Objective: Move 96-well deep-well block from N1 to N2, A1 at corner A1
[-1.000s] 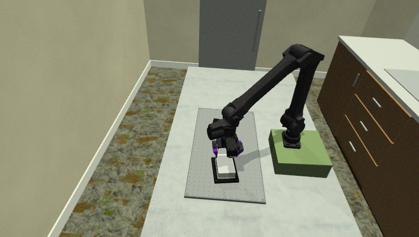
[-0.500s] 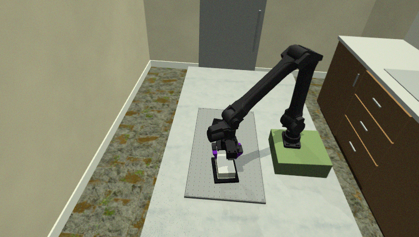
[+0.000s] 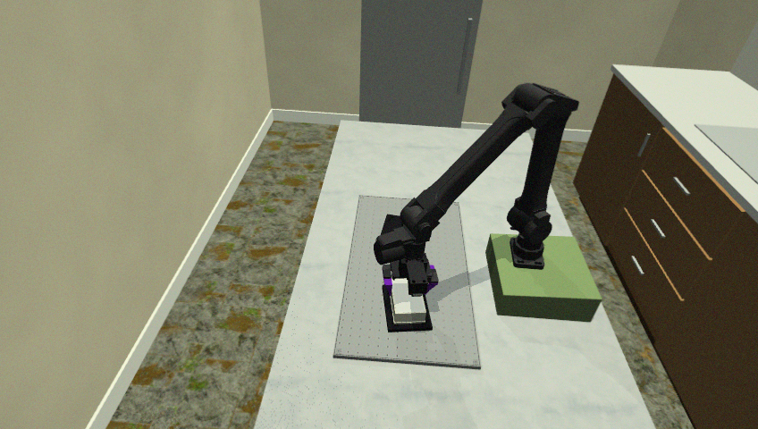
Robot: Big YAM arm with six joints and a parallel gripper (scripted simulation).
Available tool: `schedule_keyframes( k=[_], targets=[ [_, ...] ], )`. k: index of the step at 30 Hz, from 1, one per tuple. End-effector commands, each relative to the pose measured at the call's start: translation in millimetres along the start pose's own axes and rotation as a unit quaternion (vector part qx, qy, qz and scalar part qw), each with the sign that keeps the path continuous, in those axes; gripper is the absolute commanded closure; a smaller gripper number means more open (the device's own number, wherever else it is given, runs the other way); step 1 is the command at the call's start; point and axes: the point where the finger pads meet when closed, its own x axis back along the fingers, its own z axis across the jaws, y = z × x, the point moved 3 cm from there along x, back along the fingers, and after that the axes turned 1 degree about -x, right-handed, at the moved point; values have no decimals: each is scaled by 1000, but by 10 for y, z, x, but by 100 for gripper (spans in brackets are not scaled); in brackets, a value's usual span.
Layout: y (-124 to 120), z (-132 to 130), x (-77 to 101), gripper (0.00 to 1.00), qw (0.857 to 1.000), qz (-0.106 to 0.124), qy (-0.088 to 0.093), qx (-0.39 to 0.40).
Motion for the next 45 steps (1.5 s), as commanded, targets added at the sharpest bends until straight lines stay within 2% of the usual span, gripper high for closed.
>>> schedule_keyframes(
  k=[1, 30, 36, 37, 45],
  targets=[
    [-26, -27, -73, 0, 1000, 0, -1, -2],
    [-35, -18, -511, 0, 1000, 0, 0, 0],
    [-22, -32, -503, 0, 1000, 0, 0, 1],
    [34, -114, -395, 0, 1000, -5, -13, -1],
    [34, -114, -395, 0, 1000, -5, -13, -1]
  ],
)
